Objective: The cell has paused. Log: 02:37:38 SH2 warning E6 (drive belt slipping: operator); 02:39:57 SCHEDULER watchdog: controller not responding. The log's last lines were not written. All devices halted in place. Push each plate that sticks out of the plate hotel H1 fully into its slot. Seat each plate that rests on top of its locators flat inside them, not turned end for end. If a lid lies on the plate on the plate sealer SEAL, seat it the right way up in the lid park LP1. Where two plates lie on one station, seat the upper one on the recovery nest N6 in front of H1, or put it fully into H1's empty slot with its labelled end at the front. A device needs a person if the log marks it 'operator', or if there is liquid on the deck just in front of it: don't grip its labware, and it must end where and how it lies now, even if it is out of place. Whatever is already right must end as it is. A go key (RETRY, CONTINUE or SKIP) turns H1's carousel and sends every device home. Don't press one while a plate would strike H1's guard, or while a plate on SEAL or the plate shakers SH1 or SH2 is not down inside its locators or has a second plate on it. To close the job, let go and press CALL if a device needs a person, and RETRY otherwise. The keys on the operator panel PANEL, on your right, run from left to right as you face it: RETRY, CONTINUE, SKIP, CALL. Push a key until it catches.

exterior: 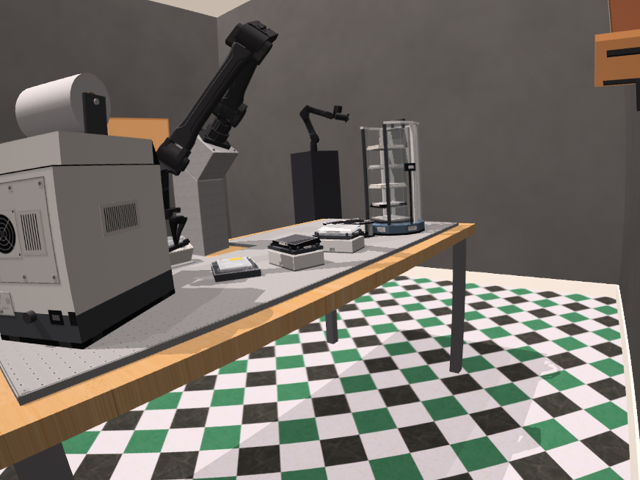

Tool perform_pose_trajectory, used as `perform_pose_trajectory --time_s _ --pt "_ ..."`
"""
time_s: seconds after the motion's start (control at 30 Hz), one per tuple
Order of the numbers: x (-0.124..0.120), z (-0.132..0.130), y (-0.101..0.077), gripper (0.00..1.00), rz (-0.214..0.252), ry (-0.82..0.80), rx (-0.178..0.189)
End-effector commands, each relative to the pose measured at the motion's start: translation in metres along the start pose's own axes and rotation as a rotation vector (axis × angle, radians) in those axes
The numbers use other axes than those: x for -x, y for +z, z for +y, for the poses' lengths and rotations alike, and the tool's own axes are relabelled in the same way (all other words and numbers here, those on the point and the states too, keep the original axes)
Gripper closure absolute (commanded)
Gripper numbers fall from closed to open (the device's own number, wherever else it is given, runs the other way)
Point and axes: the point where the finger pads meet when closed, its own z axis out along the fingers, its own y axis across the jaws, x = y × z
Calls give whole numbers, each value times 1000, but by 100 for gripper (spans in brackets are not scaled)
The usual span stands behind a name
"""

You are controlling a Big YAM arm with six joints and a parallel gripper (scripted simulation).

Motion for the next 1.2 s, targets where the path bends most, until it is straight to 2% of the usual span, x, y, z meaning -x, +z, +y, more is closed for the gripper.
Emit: perform_pose_trajectory --time_s 0.0,0.23,0.27,0.3,0.9,1.0,1.03,1.07,1.1,1.17 --pt "1 7 7 0 -2 -13 6" --pt "1 7 7 0 -2 -13 6" --pt "10 6 -9 0 -24 -18 7" --pt "7 -2 -16 0 -19 0 2" --pt "6 -5 -58 0 -19 0 2" --pt "13 -4 -60 0 -29 -7 2" --pt "8 -8 -55 0 -16 2 0" --pt "5 -2 -50 0 -11 -6 3" --pt "1 -9 -49 0 1 6 -2" --pt "5 -2 -50 0 -11 -6 3"
